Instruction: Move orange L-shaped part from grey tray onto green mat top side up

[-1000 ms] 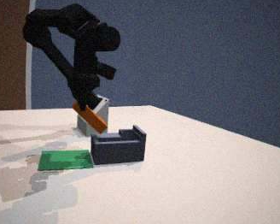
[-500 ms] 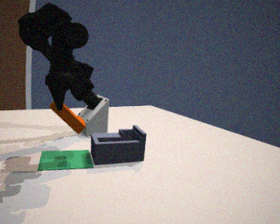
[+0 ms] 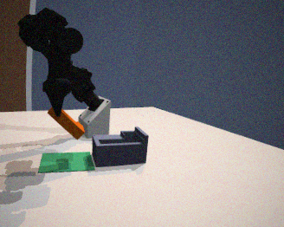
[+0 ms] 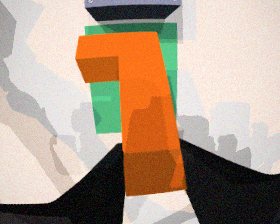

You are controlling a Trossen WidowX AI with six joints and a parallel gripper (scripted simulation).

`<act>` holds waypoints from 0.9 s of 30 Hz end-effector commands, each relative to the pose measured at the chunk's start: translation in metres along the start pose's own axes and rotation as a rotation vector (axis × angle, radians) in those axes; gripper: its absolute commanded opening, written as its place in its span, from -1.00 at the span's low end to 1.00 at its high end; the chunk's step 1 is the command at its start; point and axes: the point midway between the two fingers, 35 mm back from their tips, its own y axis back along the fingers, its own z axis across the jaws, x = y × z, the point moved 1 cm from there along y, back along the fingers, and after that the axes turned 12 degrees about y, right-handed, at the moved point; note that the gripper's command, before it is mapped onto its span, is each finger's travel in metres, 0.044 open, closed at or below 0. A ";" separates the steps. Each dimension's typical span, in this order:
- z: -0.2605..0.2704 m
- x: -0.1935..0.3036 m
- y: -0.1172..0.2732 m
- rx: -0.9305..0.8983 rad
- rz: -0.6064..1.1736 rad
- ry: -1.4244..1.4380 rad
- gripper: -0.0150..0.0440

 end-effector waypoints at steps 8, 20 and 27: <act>0.000 0.001 -0.017 0.003 0.003 0.002 -0.49; 0.000 0.001 -0.037 0.003 0.004 0.001 -0.49; 0.000 0.001 -0.048 0.003 0.005 0.001 -0.49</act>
